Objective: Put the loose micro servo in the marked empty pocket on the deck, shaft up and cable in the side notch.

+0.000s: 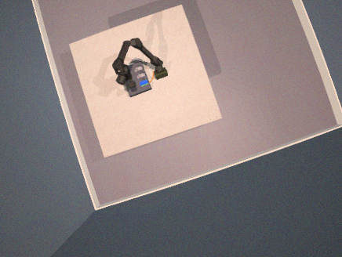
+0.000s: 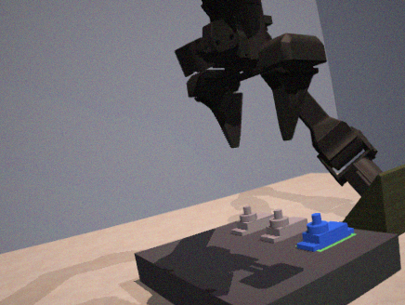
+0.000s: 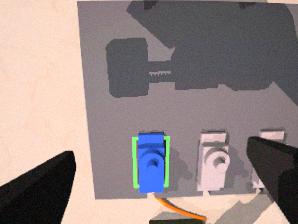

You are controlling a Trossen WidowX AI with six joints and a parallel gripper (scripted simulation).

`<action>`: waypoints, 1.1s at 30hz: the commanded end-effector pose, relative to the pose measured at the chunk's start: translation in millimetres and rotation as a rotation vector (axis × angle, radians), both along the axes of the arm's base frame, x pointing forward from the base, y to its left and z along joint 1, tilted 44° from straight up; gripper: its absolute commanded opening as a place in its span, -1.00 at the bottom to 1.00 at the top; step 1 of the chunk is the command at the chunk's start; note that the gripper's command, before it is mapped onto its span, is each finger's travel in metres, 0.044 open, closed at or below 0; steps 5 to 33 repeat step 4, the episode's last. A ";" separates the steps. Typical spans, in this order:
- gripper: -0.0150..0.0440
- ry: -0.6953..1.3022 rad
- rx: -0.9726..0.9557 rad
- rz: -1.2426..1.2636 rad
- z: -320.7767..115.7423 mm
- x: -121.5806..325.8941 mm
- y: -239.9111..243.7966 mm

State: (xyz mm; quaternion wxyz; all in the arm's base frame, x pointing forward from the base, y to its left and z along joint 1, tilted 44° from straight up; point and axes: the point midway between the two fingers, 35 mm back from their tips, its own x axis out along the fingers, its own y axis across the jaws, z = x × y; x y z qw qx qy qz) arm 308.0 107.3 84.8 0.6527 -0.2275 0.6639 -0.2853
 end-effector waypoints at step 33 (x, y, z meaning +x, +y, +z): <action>1.00 0.002 0.004 0.000 1.0 0.0 0.8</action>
